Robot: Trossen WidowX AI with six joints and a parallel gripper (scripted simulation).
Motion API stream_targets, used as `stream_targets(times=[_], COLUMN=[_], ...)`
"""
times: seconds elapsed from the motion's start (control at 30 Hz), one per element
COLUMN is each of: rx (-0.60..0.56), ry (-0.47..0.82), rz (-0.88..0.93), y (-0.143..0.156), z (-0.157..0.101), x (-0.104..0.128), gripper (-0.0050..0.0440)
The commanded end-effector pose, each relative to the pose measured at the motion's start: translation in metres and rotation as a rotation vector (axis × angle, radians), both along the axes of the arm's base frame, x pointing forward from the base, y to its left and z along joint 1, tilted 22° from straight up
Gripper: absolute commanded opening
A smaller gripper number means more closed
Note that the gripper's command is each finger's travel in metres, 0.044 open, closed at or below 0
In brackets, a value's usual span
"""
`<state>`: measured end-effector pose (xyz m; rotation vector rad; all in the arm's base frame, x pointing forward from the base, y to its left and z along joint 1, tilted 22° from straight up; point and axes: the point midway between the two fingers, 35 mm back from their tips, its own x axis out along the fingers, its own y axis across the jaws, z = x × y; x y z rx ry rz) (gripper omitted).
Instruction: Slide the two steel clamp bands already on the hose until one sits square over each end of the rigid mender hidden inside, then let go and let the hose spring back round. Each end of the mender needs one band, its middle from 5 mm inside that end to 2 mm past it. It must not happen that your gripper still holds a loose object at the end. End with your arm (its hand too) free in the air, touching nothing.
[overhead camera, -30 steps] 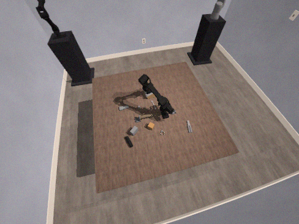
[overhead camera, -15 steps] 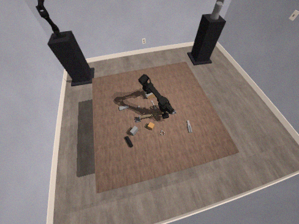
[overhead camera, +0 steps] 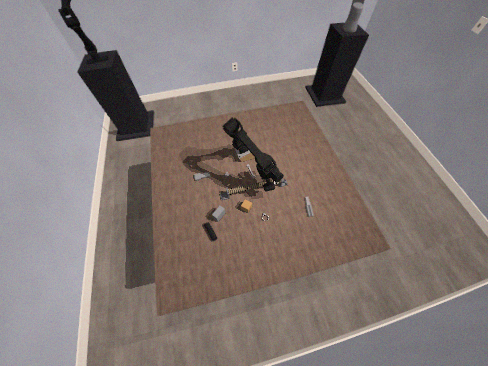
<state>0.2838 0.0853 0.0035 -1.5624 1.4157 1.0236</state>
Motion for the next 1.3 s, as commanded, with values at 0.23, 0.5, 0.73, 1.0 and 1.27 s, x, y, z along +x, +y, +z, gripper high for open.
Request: stream_targets(times=[0.23,0.5,0.73,1.0,1.27], rx=[0.002,0.002,0.002,0.002,0.002], ry=[-0.005,-0.005,-0.005,-0.005,-0.005], rz=[-0.002,-0.002,-0.002,-0.002,-0.002], y=[0.001,0.001,-0.016,-0.016,-0.016], z=[0.006,0.006,-0.036,-0.036,-0.036], x=[0.000,0.000,0.003,0.003,0.003], gripper=[0.0440,0.0440,0.0440,0.0416,0.0248])
